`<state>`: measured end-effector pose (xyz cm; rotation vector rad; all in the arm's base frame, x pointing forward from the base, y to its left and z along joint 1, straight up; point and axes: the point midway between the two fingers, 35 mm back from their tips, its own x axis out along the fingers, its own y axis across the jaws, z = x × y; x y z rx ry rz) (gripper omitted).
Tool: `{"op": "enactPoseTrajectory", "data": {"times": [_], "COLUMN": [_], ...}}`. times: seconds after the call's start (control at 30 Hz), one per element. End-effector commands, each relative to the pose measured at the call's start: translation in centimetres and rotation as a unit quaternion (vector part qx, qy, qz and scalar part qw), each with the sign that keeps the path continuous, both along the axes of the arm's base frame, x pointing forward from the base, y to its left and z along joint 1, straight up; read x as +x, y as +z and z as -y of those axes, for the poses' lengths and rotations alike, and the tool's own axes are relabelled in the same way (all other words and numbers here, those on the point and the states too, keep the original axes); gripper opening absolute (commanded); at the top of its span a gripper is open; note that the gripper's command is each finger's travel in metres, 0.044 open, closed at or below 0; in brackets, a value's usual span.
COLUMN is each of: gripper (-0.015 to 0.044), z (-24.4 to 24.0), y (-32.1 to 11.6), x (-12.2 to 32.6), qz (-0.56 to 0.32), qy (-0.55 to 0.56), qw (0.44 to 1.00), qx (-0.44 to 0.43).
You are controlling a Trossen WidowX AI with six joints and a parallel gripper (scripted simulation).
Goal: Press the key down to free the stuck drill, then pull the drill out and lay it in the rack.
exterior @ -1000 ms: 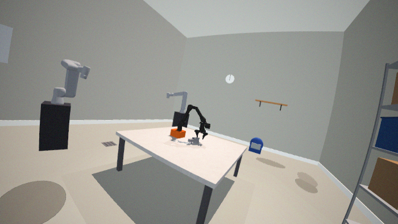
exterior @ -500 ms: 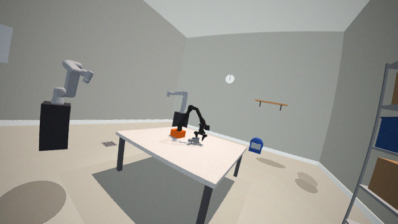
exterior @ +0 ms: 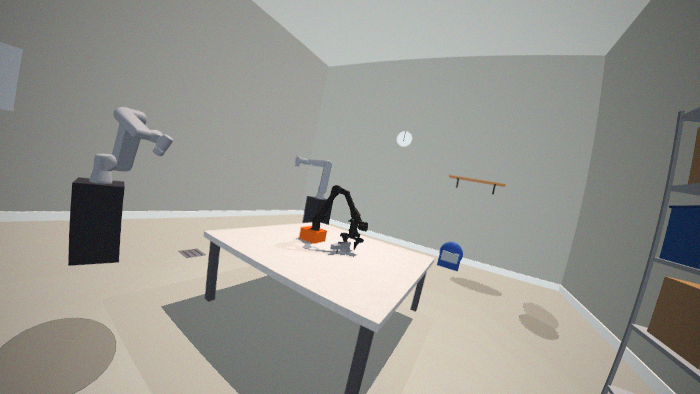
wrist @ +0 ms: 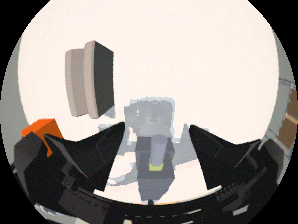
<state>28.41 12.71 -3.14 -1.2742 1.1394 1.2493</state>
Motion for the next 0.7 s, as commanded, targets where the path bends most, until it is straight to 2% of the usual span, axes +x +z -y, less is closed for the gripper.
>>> {"op": "enactPoseTrajectory", "data": {"times": [0.0,0.33,0.57,0.67], "gripper": [0.0309,0.0046,0.0000,0.0000], "z": [-0.01,-0.01,-0.01,-0.09], "y": [0.04,0.04,0.04,0.04], "x": [0.02,0.02,0.02,-0.01], "qz": [0.000,0.000,0.000,0.000], "qy": [0.000,0.000,0.000,0.000], "qw": [1.000,1.000,1.000,1.000], "qx": [0.000,0.000,0.000,0.000]}}
